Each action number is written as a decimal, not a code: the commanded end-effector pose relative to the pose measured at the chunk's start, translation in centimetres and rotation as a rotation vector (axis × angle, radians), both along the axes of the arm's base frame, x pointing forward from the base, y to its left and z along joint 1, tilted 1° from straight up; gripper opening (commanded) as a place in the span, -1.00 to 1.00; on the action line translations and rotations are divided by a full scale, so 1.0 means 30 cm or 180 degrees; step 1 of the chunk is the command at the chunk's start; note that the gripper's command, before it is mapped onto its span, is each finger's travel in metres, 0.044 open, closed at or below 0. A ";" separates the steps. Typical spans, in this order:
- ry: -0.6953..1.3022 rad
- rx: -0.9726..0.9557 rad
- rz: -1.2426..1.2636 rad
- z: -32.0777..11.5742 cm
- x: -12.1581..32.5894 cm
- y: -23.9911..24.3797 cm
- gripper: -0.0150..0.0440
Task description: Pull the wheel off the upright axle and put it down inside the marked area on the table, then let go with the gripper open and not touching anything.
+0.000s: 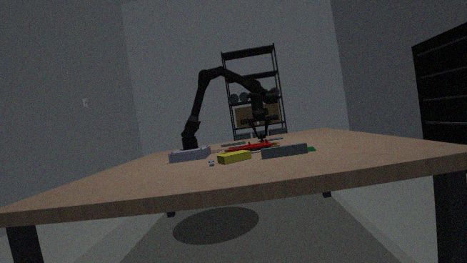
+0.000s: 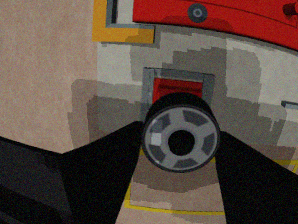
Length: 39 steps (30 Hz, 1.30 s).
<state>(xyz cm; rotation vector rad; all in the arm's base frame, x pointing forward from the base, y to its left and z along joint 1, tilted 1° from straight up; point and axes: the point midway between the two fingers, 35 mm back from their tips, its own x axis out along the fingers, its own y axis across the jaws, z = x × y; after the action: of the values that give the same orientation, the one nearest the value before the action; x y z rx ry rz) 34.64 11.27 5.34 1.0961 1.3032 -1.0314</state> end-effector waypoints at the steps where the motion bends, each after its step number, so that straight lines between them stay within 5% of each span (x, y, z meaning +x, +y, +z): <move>1: -0.0021 0.0003 -0.0003 0.013 0.003 0.001 -0.49; 39: -0.0023 -0.0001 -0.0007 0.055 0.002 -0.001 -0.49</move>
<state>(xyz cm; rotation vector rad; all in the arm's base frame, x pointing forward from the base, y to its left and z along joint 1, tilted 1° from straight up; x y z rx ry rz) 34.61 11.22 6.65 1.0957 1.3013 -1.0318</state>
